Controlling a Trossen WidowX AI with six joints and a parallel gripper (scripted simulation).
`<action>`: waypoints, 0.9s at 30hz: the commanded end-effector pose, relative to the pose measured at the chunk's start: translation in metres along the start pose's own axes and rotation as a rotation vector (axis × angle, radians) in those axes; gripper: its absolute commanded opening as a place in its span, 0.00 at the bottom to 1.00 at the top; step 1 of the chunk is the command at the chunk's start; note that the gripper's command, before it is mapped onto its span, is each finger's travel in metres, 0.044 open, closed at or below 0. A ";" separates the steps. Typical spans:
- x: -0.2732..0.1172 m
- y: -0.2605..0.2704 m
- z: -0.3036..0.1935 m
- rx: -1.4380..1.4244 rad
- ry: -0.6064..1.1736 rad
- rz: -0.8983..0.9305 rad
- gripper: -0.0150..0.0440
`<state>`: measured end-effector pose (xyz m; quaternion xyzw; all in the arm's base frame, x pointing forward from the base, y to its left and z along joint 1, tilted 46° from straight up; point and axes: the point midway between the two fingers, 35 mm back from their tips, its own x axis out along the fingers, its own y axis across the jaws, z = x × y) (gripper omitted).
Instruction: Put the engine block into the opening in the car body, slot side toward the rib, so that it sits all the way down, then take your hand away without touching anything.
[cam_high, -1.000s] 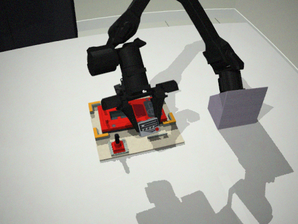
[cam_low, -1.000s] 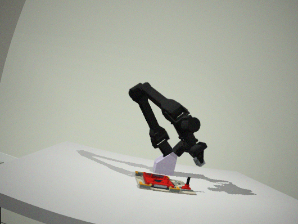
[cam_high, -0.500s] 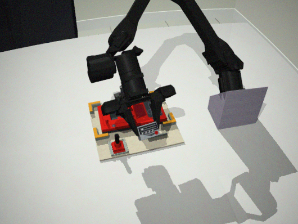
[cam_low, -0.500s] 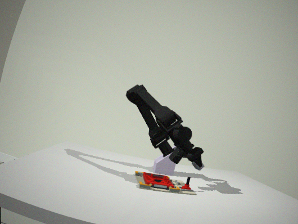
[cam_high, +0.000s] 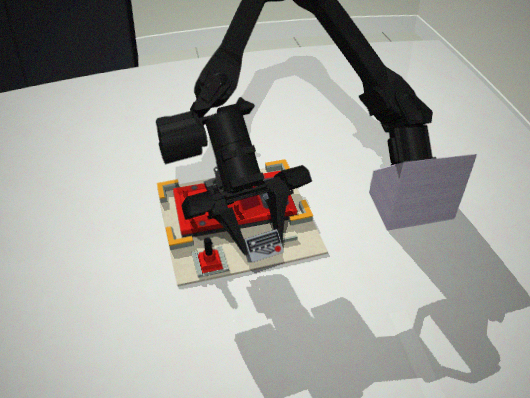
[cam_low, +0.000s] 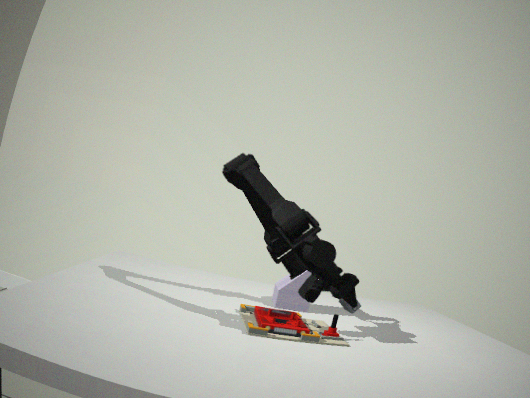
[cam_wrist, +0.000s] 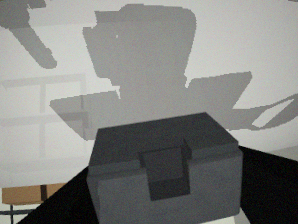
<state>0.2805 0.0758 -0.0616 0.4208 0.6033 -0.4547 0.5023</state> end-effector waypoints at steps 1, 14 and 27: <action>0.005 -0.001 0.006 -0.003 0.001 -0.001 0.25; 0.020 -0.001 0.023 -0.002 0.000 -0.001 0.25; 0.034 -0.001 0.040 -0.002 0.000 -0.002 0.25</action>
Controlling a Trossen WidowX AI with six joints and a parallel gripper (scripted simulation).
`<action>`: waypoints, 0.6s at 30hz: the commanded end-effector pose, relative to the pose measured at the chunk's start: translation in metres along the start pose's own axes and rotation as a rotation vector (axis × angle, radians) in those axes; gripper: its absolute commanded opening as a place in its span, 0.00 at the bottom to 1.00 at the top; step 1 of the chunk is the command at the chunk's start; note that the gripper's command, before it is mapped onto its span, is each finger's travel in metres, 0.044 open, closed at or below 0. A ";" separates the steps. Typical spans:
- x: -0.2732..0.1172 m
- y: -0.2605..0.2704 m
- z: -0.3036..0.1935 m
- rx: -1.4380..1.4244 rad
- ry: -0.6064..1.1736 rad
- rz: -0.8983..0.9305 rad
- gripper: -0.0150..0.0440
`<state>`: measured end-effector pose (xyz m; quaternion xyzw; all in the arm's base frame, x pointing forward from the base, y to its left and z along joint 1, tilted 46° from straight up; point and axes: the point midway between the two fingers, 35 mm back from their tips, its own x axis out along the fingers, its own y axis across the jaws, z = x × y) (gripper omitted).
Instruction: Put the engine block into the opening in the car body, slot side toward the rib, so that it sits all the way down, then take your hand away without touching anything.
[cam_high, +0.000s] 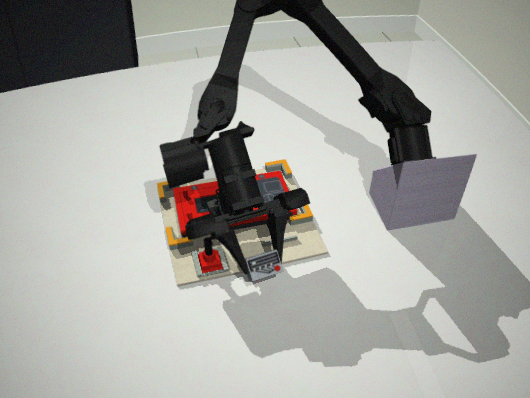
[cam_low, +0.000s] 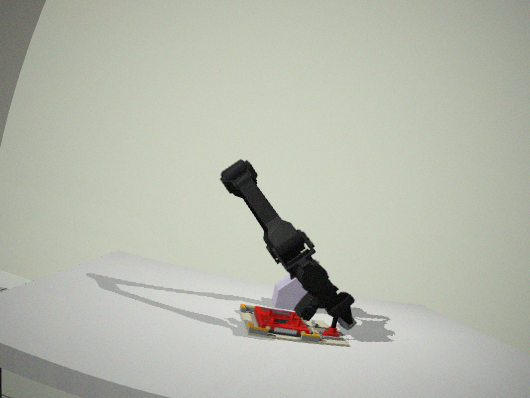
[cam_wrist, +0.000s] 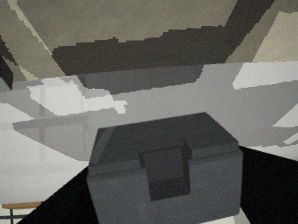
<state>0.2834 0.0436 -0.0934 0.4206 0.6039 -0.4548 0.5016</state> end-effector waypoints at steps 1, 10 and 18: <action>0.005 0.000 0.006 -0.002 -0.001 0.000 0.25; 0.011 0.000 0.013 -0.002 -0.002 0.000 0.25; 0.010 0.000 0.011 -0.002 -0.002 0.000 0.25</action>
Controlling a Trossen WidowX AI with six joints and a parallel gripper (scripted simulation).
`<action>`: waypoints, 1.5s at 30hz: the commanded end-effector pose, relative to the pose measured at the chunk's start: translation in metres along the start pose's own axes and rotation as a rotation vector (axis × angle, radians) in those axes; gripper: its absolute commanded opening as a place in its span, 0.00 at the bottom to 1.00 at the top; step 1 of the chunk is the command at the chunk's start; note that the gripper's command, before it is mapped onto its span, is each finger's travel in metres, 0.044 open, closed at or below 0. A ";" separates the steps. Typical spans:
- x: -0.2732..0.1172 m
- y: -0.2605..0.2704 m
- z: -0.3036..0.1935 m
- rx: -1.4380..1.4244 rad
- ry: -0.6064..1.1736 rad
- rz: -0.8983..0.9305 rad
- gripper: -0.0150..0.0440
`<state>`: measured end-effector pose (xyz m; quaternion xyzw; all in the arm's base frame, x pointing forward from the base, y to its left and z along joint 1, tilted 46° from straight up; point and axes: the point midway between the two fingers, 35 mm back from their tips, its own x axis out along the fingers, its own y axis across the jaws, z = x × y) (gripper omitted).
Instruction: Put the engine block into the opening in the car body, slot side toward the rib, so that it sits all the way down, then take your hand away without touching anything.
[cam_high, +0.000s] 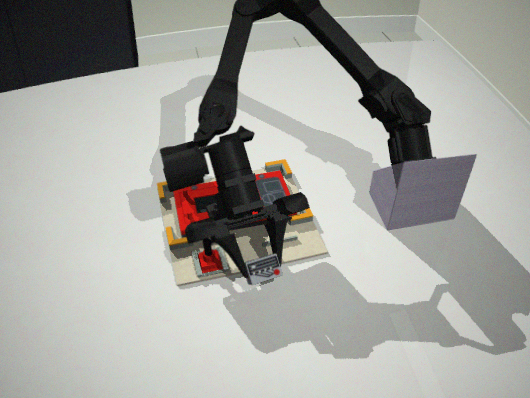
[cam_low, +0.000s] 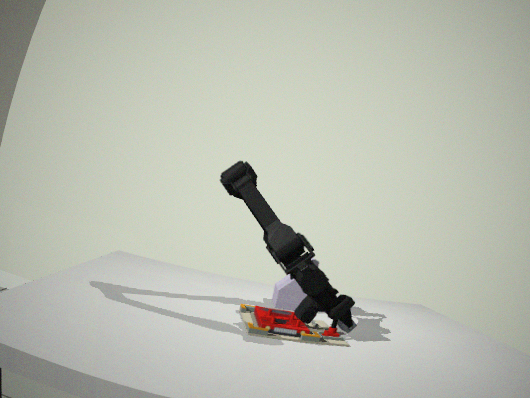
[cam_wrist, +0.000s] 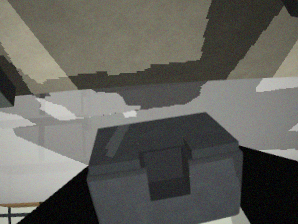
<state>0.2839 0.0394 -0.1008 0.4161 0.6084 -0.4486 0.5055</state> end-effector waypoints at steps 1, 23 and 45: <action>0.002 0.000 0.003 0.017 -0.002 -0.001 0.25; 0.001 0.001 0.000 0.000 0.000 0.002 0.79; -0.046 -0.013 -0.006 0.017 -0.002 -0.001 1.00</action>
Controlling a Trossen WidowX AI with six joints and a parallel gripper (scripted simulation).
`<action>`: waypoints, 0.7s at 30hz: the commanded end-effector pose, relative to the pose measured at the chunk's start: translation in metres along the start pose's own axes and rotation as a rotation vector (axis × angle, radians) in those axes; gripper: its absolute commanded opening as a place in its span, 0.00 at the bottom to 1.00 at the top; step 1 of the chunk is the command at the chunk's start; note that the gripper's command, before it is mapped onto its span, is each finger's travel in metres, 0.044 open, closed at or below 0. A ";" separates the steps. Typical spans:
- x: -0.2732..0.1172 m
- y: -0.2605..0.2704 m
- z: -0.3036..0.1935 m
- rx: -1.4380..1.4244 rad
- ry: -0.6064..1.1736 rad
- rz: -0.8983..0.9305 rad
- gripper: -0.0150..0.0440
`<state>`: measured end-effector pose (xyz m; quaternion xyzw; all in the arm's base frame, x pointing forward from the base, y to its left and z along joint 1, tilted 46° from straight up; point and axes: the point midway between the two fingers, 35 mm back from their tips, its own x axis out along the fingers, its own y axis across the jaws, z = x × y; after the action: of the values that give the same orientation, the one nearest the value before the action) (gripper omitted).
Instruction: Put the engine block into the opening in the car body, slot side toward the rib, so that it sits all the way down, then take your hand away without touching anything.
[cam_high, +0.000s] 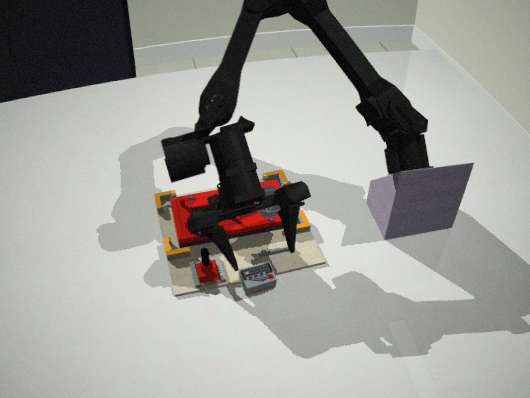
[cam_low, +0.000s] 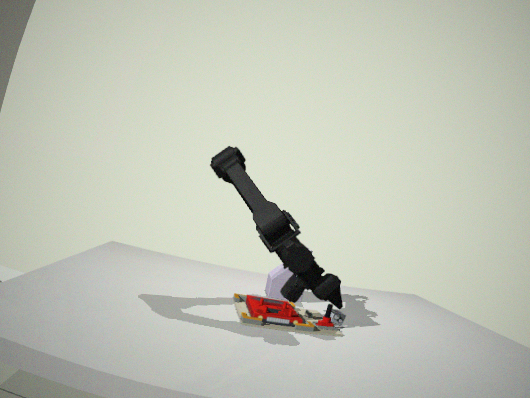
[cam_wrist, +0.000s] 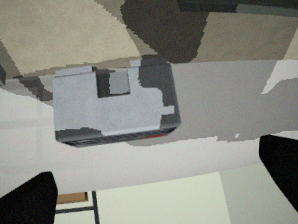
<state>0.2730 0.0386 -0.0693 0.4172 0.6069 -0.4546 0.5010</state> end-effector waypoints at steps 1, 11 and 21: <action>-0.017 0.001 -0.001 0.004 -0.002 0.007 1.00; -0.013 0.002 -0.001 0.000 -0.002 0.012 1.00; -0.012 0.001 -0.003 -0.068 -0.037 -0.013 1.00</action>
<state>0.2766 0.0394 -0.0567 0.4134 0.6061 -0.4506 0.5086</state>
